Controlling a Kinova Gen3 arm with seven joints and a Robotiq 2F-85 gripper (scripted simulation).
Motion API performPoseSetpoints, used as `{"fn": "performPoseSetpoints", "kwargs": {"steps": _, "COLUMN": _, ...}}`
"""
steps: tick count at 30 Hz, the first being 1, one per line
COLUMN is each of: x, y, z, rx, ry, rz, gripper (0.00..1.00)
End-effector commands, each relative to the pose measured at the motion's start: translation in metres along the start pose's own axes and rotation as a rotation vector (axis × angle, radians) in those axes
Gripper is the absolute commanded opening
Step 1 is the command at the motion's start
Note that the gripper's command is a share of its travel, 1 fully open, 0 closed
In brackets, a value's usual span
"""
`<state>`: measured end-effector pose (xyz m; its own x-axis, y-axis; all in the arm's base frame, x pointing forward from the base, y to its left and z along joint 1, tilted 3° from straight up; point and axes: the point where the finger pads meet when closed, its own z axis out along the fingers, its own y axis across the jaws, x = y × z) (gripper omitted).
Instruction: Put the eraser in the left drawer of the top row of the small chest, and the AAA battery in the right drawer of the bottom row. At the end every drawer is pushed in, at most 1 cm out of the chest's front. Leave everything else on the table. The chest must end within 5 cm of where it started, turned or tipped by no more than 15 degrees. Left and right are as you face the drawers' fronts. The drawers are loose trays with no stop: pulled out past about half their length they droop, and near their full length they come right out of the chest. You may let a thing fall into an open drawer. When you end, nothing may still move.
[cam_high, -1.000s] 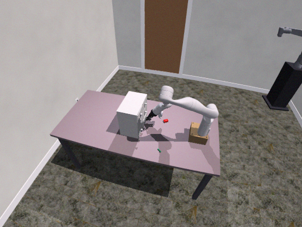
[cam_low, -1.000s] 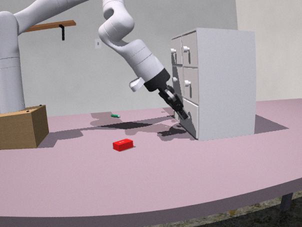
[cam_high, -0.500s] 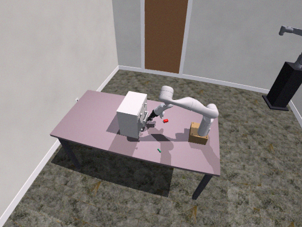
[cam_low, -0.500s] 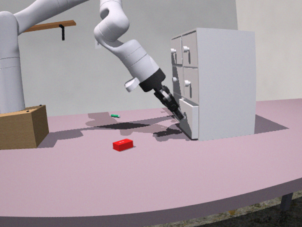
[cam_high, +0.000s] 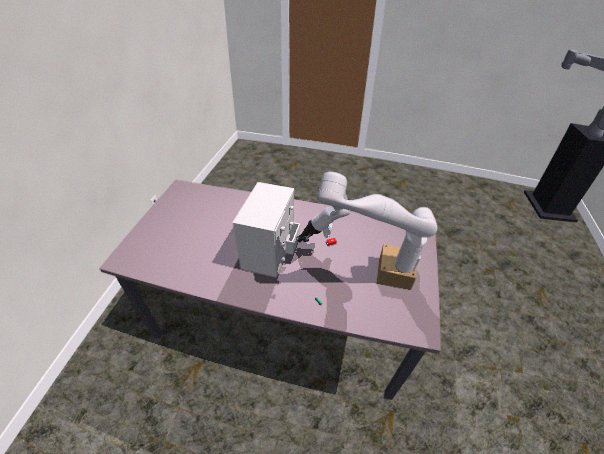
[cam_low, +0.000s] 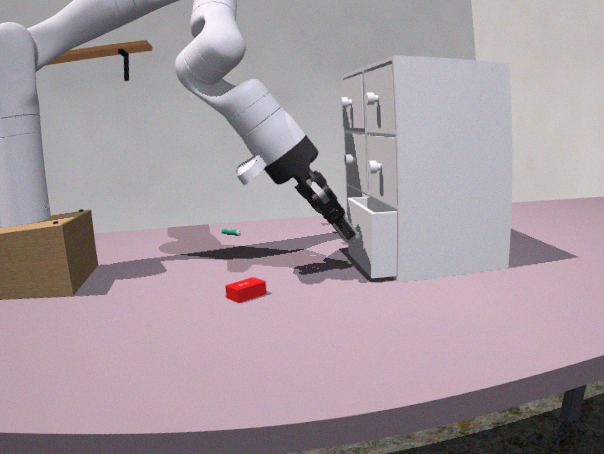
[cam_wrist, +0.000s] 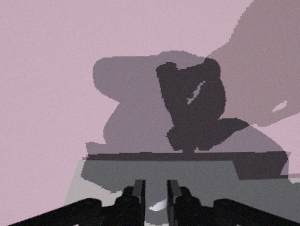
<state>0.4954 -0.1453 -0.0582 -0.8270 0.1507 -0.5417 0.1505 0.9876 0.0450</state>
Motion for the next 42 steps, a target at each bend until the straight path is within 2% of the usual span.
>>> {"fn": "performPoseSetpoints", "kwargs": {"steps": 1, "x": 0.005, "y": 0.0, "z": -0.003, "rx": 0.002, "ry": 0.004, "rz": 0.002, "gripper": 0.13}}
{"fn": "performPoseSetpoints", "kwargs": {"steps": 23, "x": 0.023, "y": 0.0, "z": -0.016, "rx": 0.002, "ry": 0.004, "rz": 0.002, "gripper": 0.13}}
{"fn": "performPoseSetpoints", "kwargs": {"steps": 42, "x": 0.028, "y": 0.0, "z": -0.019, "rx": 0.002, "ry": 0.004, "rz": 0.002, "gripper": 0.13}}
